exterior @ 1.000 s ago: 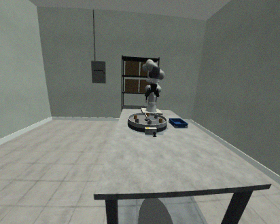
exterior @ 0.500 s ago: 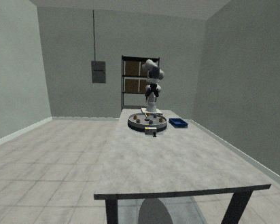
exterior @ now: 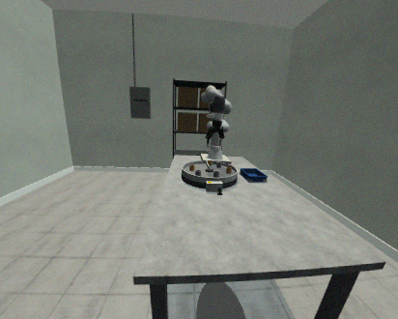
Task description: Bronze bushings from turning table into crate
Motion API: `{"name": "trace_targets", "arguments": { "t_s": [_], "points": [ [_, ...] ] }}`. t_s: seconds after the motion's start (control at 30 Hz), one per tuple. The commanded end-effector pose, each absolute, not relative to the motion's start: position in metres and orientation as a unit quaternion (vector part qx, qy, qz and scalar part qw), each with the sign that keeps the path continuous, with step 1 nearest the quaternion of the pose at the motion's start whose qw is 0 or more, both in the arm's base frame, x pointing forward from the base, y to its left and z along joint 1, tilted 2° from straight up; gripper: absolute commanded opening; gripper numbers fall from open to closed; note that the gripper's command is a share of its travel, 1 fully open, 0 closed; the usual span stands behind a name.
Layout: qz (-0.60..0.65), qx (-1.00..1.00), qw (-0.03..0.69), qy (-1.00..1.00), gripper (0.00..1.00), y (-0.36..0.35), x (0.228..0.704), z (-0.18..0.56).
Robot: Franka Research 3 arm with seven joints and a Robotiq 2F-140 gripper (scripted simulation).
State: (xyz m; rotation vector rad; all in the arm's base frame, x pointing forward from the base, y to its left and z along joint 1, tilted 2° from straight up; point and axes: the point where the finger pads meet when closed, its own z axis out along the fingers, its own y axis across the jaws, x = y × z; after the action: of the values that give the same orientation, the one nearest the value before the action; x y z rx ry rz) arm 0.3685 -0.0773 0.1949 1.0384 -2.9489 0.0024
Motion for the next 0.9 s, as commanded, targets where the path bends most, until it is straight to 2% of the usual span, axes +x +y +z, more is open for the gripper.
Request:
{"name": "trace_targets", "arguments": {
  "t_s": [0.0,0.87],
  "points": [
    [0.002,0.348,0.005,-0.938,1.0,-0.0779,0.3698,0.195],
    [-0.007,0.367,0.001,-0.93,1.0,-0.08,0.361,0.1882]
  ]
}}
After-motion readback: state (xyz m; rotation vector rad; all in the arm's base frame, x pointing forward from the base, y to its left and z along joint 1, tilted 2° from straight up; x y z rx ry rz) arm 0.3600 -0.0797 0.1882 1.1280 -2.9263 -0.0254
